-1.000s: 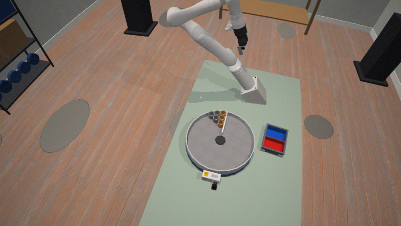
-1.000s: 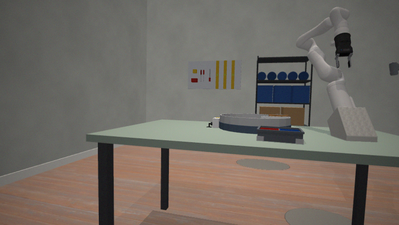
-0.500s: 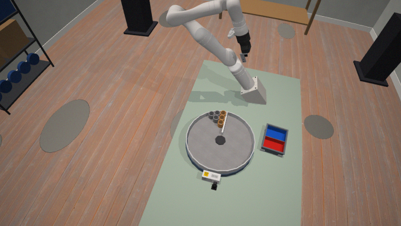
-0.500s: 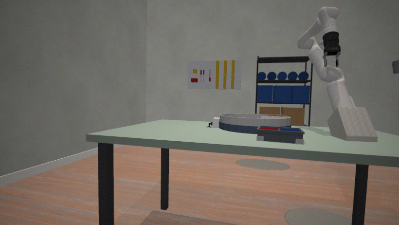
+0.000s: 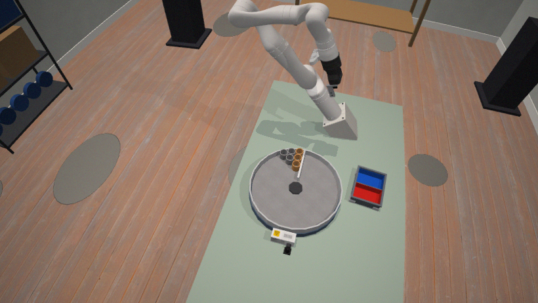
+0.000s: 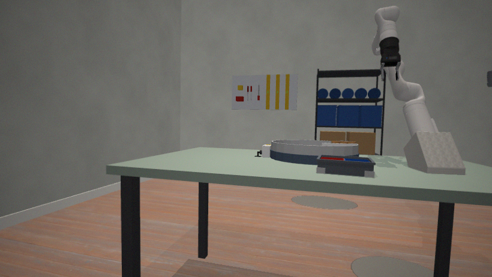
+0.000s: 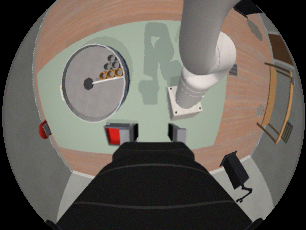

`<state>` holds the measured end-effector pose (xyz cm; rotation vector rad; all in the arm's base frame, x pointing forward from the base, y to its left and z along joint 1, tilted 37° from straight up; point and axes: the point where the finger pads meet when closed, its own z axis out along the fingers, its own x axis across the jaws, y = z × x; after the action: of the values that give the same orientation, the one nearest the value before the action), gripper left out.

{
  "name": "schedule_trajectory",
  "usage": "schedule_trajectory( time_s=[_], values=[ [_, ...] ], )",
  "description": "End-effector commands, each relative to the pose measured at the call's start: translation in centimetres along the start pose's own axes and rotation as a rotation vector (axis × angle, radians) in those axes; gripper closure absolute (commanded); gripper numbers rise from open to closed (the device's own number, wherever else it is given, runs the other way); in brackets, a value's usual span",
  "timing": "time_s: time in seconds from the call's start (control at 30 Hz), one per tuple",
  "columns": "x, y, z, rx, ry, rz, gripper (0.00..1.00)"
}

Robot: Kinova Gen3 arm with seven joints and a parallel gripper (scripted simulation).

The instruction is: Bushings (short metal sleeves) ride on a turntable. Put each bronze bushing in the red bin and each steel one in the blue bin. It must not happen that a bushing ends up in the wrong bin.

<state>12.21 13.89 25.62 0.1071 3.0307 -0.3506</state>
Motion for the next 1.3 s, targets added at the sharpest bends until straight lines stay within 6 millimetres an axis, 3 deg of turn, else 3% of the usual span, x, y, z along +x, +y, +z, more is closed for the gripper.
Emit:
schedule_trajectory(
  time_s=[0.0, 0.13, 0.3, 0.47, 0.57, 0.73, 0.9, 1.07, 1.17, 1.27],
  values=[
    [-1.2, 0.6, 0.3, 0.019, -0.002, 0.012, 0.0],
    [-5.3, 2.4, 1.0, 0.019, -0.002, 0.012, 0.0],
    [-5.3, 2.4, 1.0, 0.019, -0.002, 0.012, 0.0],
    [-10.4, 4.6, 1.7, 0.019, -0.002, 0.012, 0.0],
    [-10.4, 4.6, 1.7, 0.019, -0.002, 0.012, 0.0],
    [-15.5, 6.8, 2.5, 0.019, -0.002, 0.012, 0.0],
    [-15.5, 6.8, 2.5, 0.019, -0.002, 0.012, 0.0],
    [-20.7, 9.1, 3.3, 0.019, -0.002, 0.012, 0.0],
    [-20.7, 9.1, 3.3, 0.019, -0.002, 0.012, 0.0],
    [-23.7, 10.4, 3.7, 0.019, -0.002, 0.012, 0.0]
  ],
)
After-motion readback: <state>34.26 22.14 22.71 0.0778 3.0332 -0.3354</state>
